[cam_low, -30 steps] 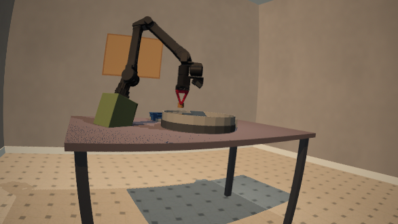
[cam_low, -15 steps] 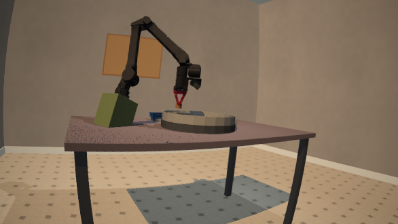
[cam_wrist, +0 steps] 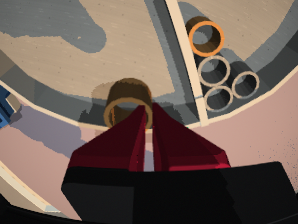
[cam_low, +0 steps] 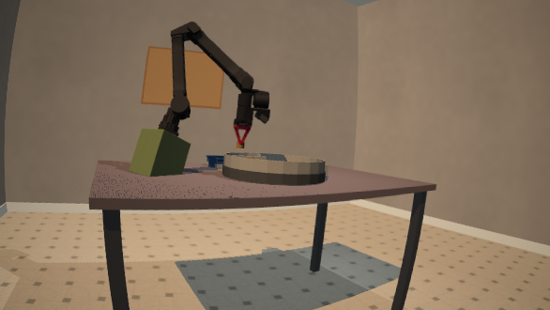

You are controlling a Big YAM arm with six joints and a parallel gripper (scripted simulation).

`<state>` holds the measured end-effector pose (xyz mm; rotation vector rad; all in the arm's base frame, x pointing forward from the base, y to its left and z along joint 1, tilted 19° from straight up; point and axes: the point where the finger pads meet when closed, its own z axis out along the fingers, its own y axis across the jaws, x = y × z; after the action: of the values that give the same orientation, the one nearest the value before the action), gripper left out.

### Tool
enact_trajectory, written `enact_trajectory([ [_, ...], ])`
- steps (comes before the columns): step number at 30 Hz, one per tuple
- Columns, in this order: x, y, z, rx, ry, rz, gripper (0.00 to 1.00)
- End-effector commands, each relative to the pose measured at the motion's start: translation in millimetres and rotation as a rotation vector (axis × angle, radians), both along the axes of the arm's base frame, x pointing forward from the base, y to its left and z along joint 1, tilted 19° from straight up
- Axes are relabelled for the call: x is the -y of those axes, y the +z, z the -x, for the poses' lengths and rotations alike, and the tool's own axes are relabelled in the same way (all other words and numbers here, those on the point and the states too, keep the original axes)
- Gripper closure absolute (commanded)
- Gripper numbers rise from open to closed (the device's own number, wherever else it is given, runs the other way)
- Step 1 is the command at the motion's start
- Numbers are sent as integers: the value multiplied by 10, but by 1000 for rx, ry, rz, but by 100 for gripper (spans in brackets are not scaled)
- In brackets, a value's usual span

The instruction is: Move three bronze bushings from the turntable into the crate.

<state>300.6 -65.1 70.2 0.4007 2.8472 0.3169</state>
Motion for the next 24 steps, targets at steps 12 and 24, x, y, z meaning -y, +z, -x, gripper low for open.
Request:
enact_trajectory([
  [12,-891,424,-171,56,-56,-6,100],
  [24,-1698,519,-191,40,-57,-17,100],
])
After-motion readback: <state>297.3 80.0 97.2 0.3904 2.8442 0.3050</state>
